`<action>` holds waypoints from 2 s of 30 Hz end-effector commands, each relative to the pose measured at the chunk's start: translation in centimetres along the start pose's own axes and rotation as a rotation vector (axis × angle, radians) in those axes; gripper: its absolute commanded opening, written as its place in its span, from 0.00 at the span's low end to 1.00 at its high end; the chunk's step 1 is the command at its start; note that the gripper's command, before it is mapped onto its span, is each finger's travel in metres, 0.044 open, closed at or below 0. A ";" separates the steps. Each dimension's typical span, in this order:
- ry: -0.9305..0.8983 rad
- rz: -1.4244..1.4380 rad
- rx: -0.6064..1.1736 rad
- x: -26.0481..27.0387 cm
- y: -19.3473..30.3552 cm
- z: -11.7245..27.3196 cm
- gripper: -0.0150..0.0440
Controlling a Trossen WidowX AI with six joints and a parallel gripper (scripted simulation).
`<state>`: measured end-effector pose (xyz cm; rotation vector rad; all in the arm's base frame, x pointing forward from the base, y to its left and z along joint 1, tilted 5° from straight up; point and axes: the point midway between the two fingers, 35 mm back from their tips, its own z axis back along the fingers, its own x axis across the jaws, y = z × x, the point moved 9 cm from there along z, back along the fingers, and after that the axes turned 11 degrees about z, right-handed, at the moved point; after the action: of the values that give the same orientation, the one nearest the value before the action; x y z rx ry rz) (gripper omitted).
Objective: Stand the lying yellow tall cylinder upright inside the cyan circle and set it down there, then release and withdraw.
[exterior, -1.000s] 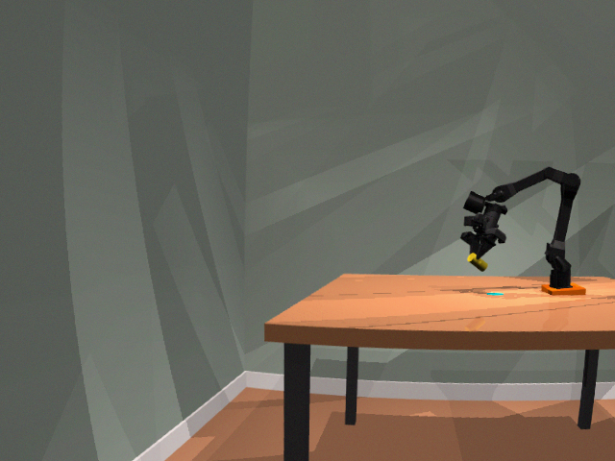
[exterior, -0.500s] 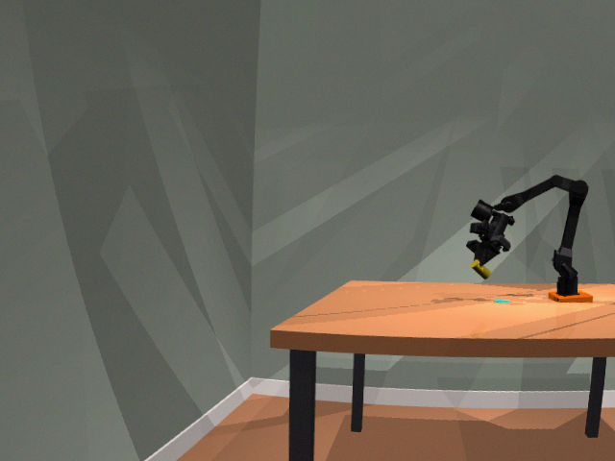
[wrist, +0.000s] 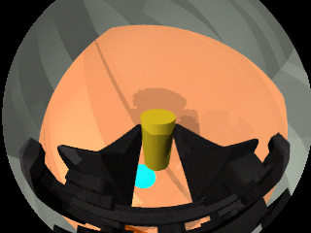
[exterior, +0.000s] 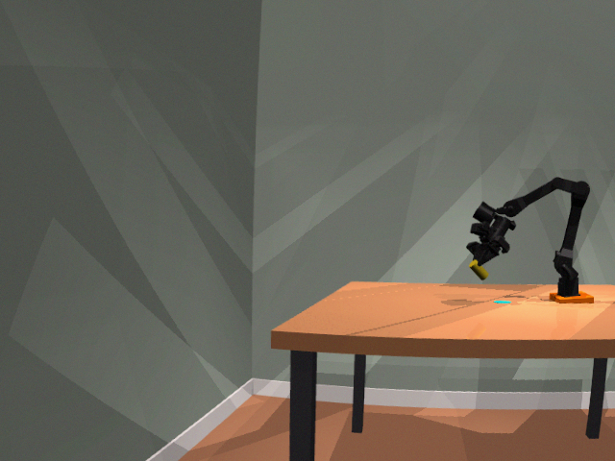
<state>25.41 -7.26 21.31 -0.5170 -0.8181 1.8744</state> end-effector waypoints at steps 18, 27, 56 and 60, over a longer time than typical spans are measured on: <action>0.010 -0.028 -0.132 -0.8 0.9 0.1 0.43; 0.012 -0.034 -0.184 -1.1 1.3 0.2 0.43; 0.015 -0.038 -0.343 -1.6 2.8 0.8 0.43; 0.015 -0.036 -0.363 -1.6 3.0 0.8 0.43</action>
<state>23.86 -9.74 19.67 -0.7231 -1.1391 1.7006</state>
